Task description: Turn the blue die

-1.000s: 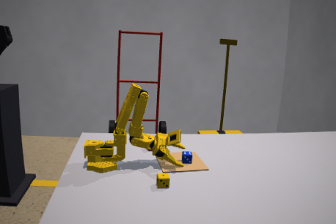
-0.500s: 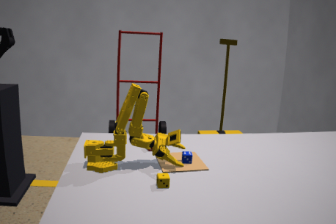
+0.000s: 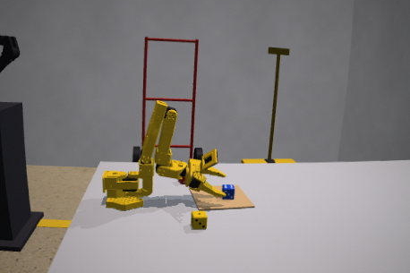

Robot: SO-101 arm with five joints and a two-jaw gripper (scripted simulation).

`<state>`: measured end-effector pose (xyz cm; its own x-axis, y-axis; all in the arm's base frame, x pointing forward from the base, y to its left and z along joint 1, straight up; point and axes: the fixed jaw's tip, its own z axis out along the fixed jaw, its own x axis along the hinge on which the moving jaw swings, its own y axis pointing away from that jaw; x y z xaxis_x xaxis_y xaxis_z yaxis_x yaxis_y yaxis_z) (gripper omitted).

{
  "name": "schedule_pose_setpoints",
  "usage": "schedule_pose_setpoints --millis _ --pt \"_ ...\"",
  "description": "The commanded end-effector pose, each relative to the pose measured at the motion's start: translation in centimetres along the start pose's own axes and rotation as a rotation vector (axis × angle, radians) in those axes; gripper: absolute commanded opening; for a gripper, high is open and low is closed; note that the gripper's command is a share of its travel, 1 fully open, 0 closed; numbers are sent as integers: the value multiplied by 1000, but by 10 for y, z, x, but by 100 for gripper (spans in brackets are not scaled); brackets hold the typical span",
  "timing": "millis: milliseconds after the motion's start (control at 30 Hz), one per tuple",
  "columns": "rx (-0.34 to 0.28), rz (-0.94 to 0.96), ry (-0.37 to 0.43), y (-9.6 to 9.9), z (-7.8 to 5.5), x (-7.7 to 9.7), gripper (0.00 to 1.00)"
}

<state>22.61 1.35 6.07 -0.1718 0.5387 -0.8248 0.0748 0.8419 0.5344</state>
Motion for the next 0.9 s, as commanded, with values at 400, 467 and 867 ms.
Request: schedule_pose_setpoints --millis 400,467,867 --pt "-30 -495 -304 17 -6 -53 36" --pt "-29 -504 -308 17 -6 -53 36" --pt "-28 -506 -309 17 -6 -53 36"
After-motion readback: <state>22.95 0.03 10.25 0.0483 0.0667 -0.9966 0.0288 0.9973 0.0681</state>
